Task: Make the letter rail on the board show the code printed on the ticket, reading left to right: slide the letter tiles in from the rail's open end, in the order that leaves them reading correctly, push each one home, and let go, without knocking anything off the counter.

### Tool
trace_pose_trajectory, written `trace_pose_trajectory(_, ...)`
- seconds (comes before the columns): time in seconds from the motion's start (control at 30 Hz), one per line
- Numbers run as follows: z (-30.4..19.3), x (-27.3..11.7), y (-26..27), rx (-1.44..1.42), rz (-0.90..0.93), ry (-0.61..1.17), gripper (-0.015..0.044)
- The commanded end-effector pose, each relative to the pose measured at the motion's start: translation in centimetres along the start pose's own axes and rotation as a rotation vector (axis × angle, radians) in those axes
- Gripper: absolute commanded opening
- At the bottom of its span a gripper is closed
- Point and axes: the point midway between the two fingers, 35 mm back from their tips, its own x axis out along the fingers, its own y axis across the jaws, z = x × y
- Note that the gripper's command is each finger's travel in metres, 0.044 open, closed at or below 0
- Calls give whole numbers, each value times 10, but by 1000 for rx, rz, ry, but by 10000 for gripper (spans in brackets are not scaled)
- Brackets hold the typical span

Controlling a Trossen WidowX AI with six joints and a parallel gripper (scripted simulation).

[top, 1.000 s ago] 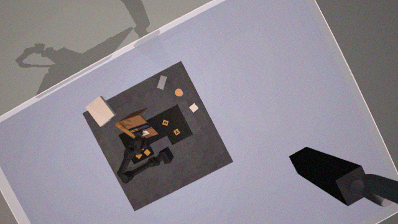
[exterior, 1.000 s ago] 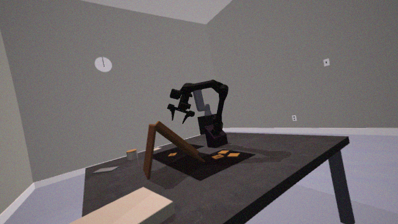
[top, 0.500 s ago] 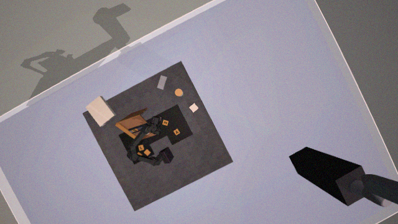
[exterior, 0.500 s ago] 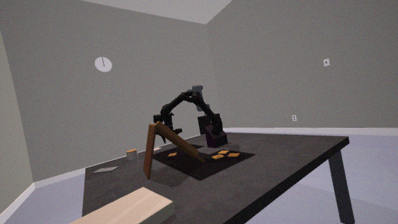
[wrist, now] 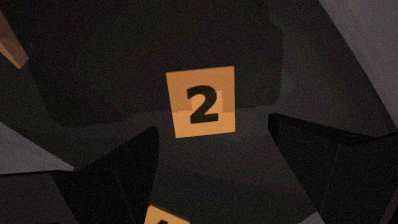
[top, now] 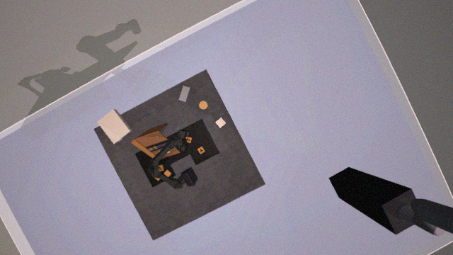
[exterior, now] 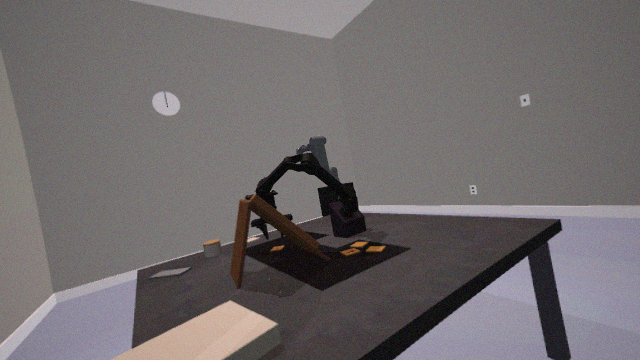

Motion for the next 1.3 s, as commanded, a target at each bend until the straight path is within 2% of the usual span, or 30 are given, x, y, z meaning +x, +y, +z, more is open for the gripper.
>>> trace_pose_trajectory(0.0, -1, 15, 1, 5, 4, 2, 340)
trace_pose_trajectory(0.1, -1, 31, 2, 5, 5, 1, 340)
trace_pose_trajectory(0.77, -1, 50, 3, 5, 5, 0, 340)
trace_pose_trajectory(1.27, -1, 51, 3, 5, 5, 0, 340)
